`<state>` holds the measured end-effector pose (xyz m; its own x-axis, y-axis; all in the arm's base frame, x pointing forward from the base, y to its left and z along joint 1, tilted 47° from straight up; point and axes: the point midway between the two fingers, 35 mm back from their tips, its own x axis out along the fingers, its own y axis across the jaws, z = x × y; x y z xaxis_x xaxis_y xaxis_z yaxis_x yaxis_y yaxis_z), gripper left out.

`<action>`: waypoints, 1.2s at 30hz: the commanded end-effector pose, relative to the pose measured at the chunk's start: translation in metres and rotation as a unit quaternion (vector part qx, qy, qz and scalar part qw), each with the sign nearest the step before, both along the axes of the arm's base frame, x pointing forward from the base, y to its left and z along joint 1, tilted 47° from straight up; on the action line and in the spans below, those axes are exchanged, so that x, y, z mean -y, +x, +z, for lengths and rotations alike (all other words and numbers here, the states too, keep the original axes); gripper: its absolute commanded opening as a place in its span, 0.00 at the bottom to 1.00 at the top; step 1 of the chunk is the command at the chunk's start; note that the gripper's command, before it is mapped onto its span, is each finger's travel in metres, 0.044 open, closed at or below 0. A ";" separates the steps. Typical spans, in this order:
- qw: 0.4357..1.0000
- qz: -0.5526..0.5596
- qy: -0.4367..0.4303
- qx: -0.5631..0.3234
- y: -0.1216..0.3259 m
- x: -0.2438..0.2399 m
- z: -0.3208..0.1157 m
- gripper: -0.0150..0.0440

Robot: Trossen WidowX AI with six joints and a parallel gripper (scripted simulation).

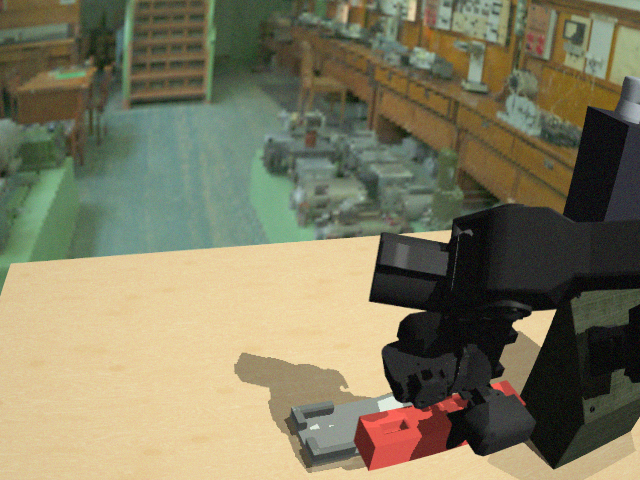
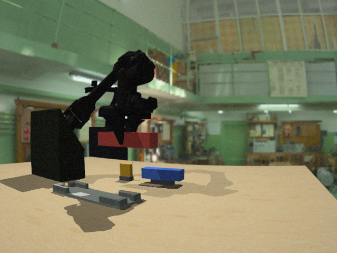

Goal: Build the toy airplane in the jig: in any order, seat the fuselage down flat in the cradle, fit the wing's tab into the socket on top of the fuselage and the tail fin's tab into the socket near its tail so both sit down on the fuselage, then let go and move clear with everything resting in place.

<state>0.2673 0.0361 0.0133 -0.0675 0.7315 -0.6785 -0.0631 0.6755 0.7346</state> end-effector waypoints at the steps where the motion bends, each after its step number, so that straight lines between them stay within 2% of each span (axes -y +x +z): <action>1: 1.000 0.003 -0.001 0.005 0.002 0.005 0.000 0.25; 36: 0.999 0.024 -0.002 0.029 -0.001 0.043 -0.106 0.25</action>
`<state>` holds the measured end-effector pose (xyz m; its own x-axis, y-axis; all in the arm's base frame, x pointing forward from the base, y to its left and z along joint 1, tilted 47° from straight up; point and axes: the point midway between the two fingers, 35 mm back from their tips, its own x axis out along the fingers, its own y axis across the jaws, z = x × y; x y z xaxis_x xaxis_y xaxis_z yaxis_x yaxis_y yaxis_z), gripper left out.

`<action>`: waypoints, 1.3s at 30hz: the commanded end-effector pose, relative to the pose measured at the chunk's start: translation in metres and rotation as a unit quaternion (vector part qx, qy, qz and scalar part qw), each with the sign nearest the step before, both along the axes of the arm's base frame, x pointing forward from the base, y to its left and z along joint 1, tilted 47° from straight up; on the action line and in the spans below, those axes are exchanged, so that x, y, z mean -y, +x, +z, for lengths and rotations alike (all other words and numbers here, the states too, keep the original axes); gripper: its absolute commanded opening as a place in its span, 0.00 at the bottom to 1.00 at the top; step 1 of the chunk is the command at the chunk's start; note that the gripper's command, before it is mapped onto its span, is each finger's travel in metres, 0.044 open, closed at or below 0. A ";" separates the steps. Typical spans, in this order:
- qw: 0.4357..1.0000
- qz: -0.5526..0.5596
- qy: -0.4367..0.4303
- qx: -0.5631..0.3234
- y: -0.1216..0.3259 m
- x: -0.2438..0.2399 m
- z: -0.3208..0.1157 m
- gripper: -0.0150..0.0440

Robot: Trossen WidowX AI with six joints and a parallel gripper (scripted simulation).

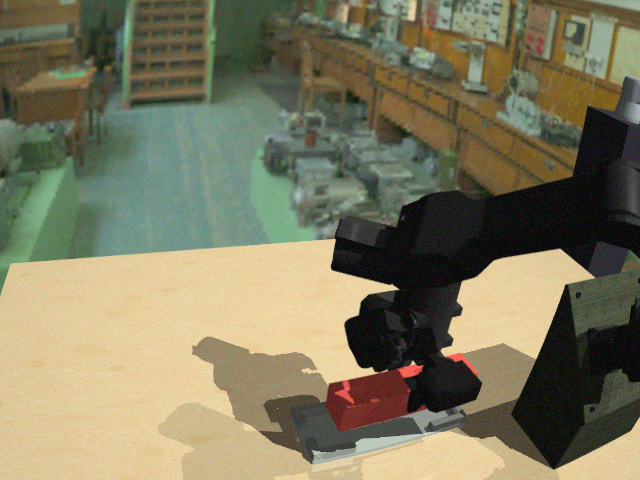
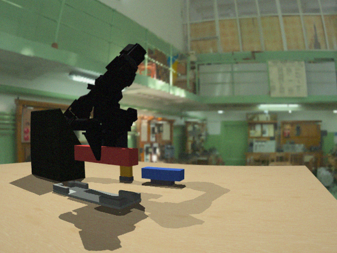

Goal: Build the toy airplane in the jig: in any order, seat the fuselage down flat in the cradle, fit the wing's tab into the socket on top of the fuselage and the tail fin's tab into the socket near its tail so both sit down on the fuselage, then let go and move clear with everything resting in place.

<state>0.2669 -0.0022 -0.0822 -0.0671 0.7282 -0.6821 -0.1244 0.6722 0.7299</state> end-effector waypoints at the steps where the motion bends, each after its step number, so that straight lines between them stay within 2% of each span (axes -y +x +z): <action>1: 1.000 0.003 -0.002 0.007 -0.001 0.006 -0.014 0.25; 15: 1.000 0.011 0.000 0.016 -0.013 0.015 -0.052 0.25; 22: 1.000 0.011 0.000 0.016 -0.012 0.015 -0.052 0.57; 23: 1.000 0.011 0.000 0.016 -0.012 0.015 -0.052 0.59; 39: 1.000 0.011 0.000 0.016 -0.012 0.015 -0.052 0.59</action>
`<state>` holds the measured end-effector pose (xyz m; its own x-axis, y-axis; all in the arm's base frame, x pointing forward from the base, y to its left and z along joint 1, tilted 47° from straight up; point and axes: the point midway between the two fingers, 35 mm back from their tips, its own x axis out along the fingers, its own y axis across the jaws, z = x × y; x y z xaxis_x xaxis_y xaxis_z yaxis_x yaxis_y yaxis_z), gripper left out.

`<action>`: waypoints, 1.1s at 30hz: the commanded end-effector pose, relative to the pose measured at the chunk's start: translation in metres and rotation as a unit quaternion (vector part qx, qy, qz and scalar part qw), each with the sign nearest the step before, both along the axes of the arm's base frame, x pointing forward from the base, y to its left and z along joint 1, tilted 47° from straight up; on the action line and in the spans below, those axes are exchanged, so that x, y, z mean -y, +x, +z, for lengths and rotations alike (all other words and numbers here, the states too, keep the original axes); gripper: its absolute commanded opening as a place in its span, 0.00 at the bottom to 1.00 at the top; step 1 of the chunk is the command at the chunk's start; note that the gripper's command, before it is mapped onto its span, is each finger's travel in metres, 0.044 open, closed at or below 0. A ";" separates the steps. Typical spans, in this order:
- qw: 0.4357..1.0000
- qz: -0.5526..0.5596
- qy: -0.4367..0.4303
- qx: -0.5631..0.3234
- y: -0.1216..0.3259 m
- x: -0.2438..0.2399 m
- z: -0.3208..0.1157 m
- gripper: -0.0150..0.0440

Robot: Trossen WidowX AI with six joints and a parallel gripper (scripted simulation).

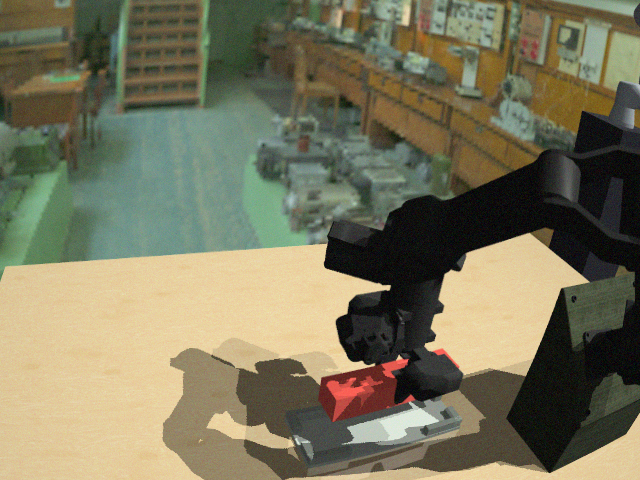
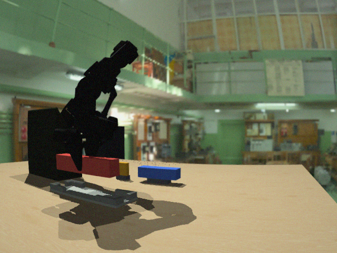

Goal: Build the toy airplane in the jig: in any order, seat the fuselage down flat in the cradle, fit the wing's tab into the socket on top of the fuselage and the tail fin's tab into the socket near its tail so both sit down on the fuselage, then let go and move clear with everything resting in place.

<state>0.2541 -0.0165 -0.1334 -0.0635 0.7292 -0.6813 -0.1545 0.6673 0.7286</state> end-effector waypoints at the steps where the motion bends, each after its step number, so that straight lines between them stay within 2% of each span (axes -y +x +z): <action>1: 1.000 0.002 -0.002 0.003 0.000 0.000 -0.001 0.59; 31: 1.000 0.002 -0.001 0.003 -0.002 -0.028 -0.028 0.59; 33: 1.000 0.005 -0.002 0.005 -0.002 -0.026 -0.028 0.56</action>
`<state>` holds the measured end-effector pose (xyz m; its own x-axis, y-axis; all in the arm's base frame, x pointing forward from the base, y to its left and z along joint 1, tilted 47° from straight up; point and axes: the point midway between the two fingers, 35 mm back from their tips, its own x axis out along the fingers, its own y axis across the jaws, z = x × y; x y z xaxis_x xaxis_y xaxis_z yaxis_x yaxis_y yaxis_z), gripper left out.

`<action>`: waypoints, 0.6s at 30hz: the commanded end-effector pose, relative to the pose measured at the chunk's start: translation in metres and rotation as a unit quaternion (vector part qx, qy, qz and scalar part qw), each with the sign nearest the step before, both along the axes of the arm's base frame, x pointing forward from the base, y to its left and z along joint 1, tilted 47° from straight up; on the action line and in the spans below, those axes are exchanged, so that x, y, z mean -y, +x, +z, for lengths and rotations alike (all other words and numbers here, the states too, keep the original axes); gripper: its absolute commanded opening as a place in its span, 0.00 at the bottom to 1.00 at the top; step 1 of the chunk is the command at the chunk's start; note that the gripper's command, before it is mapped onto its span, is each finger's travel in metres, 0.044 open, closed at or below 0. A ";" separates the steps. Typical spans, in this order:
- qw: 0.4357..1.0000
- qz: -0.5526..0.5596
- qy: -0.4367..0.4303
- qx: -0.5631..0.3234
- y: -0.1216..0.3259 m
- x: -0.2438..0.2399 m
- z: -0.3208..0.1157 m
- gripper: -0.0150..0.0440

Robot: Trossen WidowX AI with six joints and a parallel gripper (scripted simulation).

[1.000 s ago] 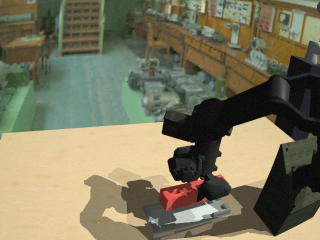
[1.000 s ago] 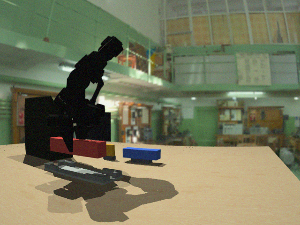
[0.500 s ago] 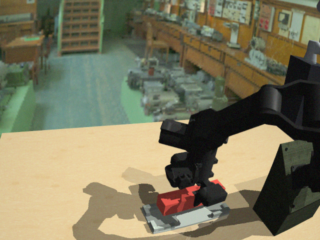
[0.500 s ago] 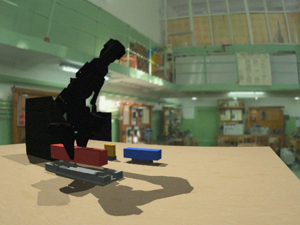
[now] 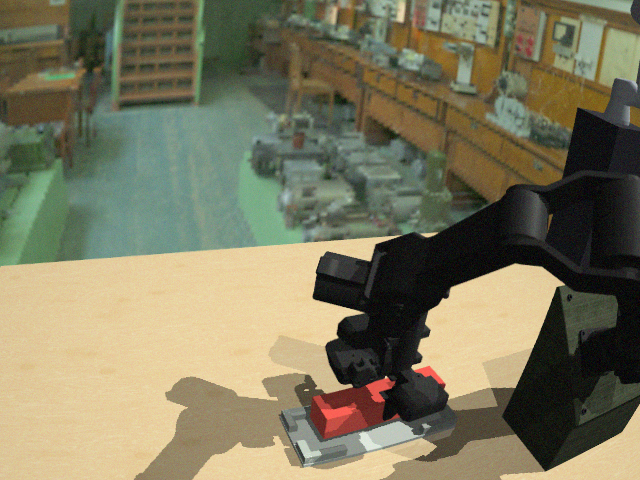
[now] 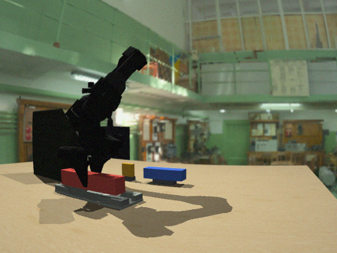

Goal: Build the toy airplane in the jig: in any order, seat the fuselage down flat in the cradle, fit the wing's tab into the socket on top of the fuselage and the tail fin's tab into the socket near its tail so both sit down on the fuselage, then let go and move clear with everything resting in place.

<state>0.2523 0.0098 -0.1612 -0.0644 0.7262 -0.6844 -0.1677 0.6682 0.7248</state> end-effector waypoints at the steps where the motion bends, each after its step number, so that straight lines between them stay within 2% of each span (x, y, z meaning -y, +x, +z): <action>1: 1.000 0.000 0.000 0.000 0.000 0.000 0.000 0.55; 3: 1.000 0.000 0.000 0.000 0.000 0.000 0.000 0.53; 8: 1.000 0.000 0.000 0.000 0.000 0.000 0.000 0.31; 18: 1.000 0.000 0.000 0.000 0.000 0.000 0.000 0.75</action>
